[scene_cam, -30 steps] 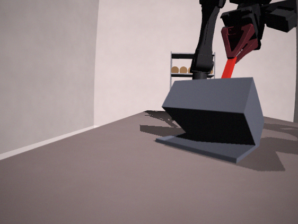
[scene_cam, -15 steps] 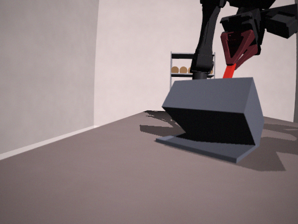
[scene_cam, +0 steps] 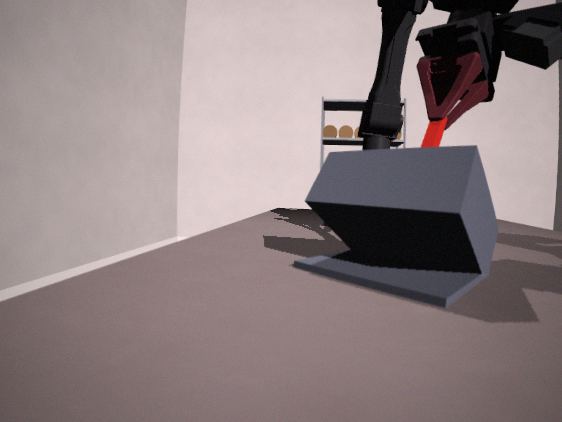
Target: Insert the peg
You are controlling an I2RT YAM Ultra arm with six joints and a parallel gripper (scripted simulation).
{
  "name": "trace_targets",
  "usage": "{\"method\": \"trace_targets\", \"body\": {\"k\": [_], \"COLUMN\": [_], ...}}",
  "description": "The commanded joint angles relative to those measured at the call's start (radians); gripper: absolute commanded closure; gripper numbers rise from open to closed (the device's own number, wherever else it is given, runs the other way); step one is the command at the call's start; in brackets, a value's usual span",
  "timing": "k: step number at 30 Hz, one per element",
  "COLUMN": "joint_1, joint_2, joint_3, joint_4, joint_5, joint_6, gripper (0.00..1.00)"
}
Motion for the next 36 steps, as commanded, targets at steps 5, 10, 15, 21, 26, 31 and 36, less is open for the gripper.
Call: {"method": "trace_targets", "body": {"k": [5,10,15,21,26,31,36], "joint_1": [-0.011,-0.005,-0.001,0.000,-0.002,-0.003,-0.003], "joint_2": [-0.005,-0.022,-0.034,-0.031,-0.019,-0.012,-0.011], "joint_3": [0.005,-0.011,-0.021,-0.027,-0.021,-0.021,-0.031], "joint_4": [0.038,0.035,0.031,0.040,0.047,0.055,0.064], "joint_5": [-0.004,-0.002,-0.001,-0.001,-0.001,-0.002,-0.001], "joint_6": [-0.003,0.003,0.008,0.008,0.007,0.005,0.006], "gripper": [1.00,1.00,1.00,1.00,1.00,1.00,1.00]}}
